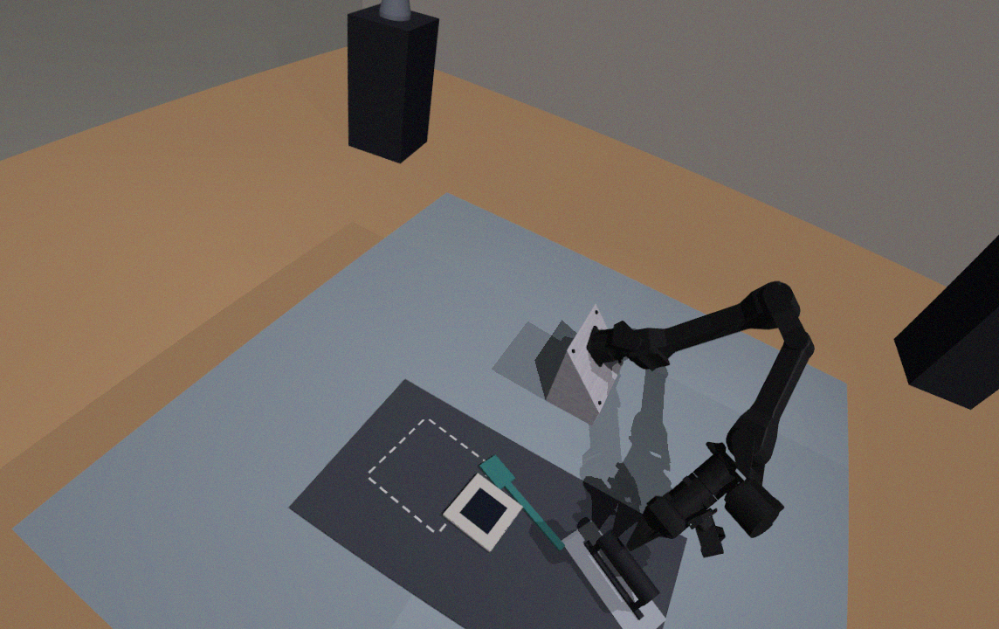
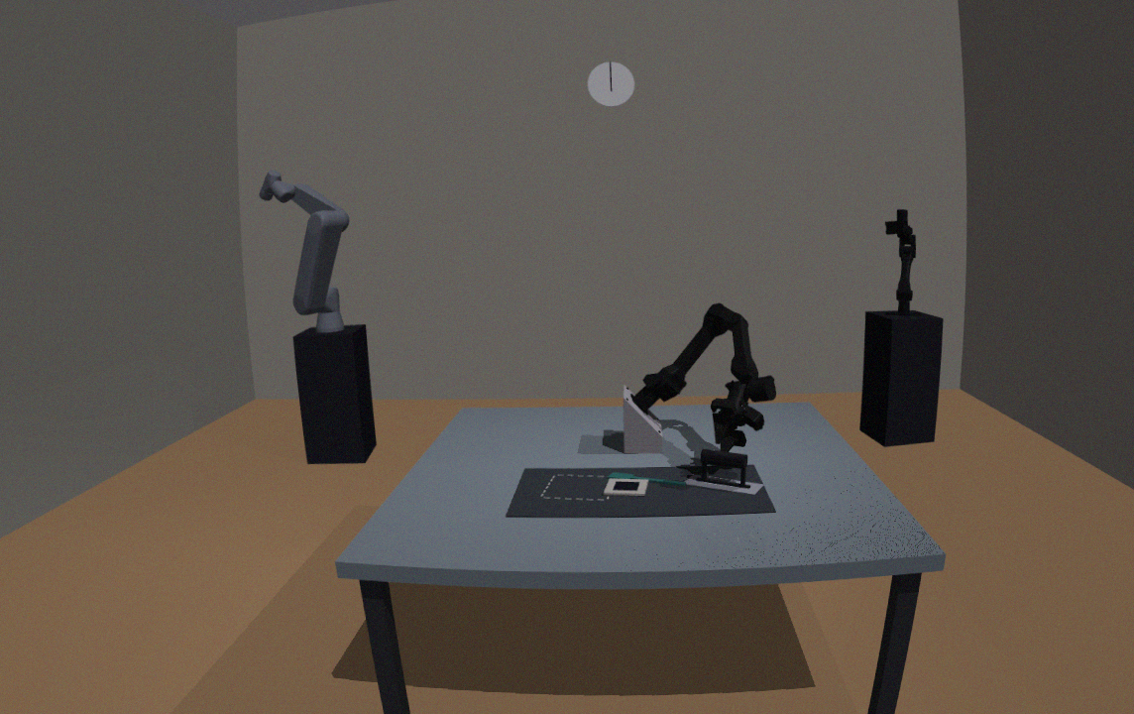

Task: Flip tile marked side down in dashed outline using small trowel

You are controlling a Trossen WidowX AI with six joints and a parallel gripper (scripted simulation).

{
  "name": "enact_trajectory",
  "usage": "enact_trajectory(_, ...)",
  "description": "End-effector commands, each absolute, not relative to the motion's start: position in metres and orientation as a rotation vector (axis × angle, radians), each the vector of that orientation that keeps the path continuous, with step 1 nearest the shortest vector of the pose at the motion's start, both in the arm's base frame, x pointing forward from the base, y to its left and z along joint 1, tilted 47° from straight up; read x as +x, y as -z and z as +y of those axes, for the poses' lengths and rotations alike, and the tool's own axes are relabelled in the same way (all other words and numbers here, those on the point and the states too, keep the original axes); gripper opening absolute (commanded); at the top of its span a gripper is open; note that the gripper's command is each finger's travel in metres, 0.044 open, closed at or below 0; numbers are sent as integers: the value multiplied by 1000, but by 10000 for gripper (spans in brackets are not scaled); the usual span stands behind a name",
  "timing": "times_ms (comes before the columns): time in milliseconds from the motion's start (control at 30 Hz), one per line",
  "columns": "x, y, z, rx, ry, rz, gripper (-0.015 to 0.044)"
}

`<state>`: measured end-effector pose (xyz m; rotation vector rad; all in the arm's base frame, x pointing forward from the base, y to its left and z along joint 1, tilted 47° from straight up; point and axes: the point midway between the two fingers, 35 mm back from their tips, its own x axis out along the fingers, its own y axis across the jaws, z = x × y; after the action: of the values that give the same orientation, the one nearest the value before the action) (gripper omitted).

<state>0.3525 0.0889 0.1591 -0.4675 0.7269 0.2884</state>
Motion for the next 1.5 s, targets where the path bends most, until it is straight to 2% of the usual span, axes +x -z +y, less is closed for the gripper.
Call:
enact_trajectory(0,352,-159,88,-459,-275,719,300)
enact_trajectory(1267,395,-118,93,-459,-275,721,300)
enact_trajectory(1467,395,-118,93,-459,-275,721,142)
